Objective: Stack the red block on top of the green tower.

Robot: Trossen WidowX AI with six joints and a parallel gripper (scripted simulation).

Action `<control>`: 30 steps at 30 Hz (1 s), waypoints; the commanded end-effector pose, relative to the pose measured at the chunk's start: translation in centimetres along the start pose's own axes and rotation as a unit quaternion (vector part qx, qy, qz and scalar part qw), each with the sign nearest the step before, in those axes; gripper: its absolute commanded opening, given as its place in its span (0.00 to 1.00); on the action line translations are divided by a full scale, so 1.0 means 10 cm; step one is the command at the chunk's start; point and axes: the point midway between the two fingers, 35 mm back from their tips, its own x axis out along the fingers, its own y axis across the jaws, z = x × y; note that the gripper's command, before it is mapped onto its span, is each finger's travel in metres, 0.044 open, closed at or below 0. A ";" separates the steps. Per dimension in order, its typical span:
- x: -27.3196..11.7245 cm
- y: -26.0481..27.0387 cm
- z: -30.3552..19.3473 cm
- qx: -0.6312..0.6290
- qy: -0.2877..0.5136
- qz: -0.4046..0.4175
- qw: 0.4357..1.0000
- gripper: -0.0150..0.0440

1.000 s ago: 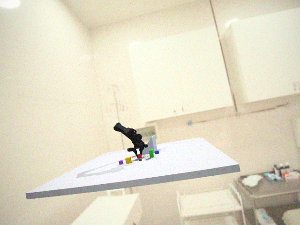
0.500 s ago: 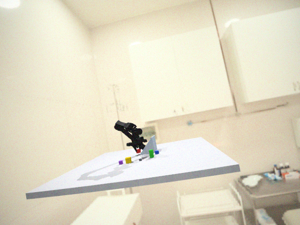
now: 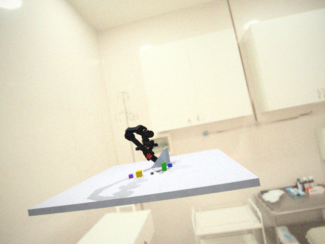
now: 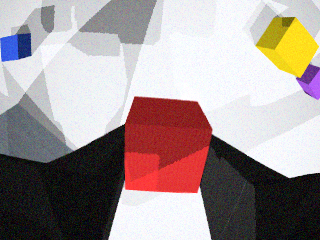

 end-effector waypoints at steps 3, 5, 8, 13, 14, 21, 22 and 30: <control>-0.03 0.00 0.00 0.001 0.003 0.002 1.000 0.25; -0.03 0.00 0.01 0.002 0.003 0.002 1.000 0.25; -0.05 0.04 0.10 0.002 0.003 0.002 1.000 0.25; -0.07 0.13 0.32 0.002 0.002 0.003 1.000 0.25; -0.08 0.14 0.36 0.002 0.002 0.003 1.000 0.25; -0.09 0.32 0.65 0.002 0.001 0.003 1.000 0.25; -0.09 0.35 0.69 0.003 0.001 0.003 1.000 0.25; -0.06 0.57 0.98 0.003 0.000 0.004 1.000 0.25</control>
